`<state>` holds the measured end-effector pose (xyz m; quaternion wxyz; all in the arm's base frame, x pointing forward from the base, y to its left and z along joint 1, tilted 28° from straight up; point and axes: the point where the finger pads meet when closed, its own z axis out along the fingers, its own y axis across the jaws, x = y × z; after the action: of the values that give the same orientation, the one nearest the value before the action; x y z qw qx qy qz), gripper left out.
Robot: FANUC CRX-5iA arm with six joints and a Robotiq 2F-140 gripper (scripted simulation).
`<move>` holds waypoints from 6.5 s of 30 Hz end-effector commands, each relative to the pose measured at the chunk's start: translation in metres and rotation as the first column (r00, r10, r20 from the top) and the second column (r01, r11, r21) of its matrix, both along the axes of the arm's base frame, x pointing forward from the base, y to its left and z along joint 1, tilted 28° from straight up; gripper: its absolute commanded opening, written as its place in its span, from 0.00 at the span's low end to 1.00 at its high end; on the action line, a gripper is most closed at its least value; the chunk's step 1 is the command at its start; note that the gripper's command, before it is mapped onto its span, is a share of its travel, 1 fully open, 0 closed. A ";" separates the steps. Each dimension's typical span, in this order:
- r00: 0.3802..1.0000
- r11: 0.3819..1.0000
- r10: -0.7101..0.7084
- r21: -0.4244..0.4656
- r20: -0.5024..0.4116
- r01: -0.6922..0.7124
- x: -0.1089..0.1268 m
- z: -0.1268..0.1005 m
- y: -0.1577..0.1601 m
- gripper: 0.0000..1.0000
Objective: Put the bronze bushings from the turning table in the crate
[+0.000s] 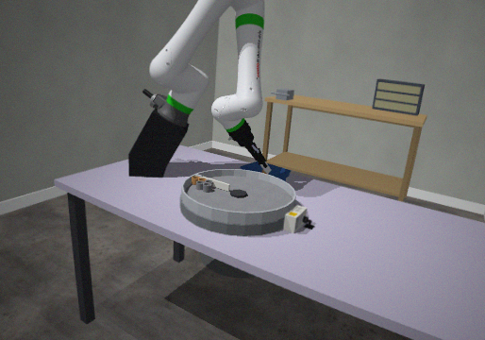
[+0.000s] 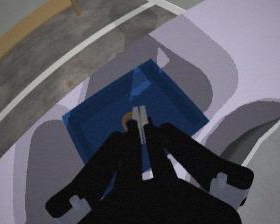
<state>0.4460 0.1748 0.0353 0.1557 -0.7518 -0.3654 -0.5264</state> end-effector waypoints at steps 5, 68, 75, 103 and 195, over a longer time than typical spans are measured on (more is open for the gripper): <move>1.000 1.000 0.000 0.000 0.000 0.000 0.000 0.000 0.000 0.00; 1.000 1.000 0.000 0.000 0.000 0.000 0.002 -0.005 0.001 0.00; 1.000 1.000 0.000 0.000 0.000 0.000 0.002 -0.005 0.001 0.00; 1.000 1.000 0.000 0.000 0.000 0.000 0.002 -0.005 0.001 0.07; 1.000 1.000 0.000 0.000 0.000 0.000 -0.033 0.070 -0.018 0.07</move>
<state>0.4133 0.1574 0.1055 0.1558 -0.7518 -0.3654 -0.5264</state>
